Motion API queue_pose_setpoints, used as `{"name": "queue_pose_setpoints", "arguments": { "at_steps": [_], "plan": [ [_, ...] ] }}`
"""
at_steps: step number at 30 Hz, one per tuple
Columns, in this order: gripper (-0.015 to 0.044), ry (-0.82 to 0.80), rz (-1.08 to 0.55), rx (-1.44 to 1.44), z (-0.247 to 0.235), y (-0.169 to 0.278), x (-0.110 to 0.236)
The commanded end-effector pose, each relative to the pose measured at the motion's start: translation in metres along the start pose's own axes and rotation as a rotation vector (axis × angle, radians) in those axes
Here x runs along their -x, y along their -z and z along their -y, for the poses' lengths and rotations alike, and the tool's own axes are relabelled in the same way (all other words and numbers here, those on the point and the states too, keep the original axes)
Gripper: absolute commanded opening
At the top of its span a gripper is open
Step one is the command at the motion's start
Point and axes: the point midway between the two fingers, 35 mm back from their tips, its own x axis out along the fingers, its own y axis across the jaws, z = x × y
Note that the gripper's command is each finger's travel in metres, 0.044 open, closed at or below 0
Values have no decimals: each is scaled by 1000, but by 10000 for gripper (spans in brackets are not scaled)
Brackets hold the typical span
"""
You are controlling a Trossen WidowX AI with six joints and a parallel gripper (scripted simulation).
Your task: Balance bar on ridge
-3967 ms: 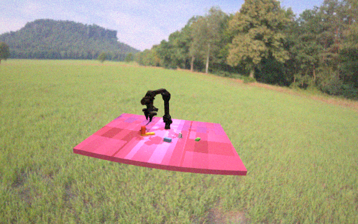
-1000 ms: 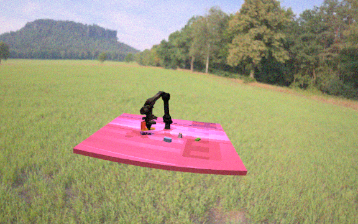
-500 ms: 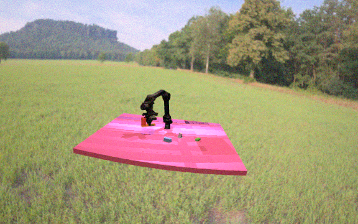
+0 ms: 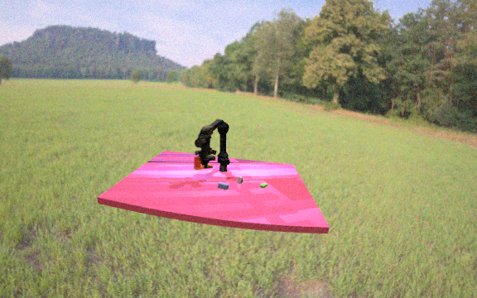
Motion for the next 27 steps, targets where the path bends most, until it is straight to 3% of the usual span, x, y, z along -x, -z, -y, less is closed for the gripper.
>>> {"name": "queue_pose_setpoints", "arguments": {
  "at_steps": [1,27],
  "plan": [
    [0,-2,-3,9,10,-8,1],
    [0,4,4,97,80,-84,2]
  ]
}}
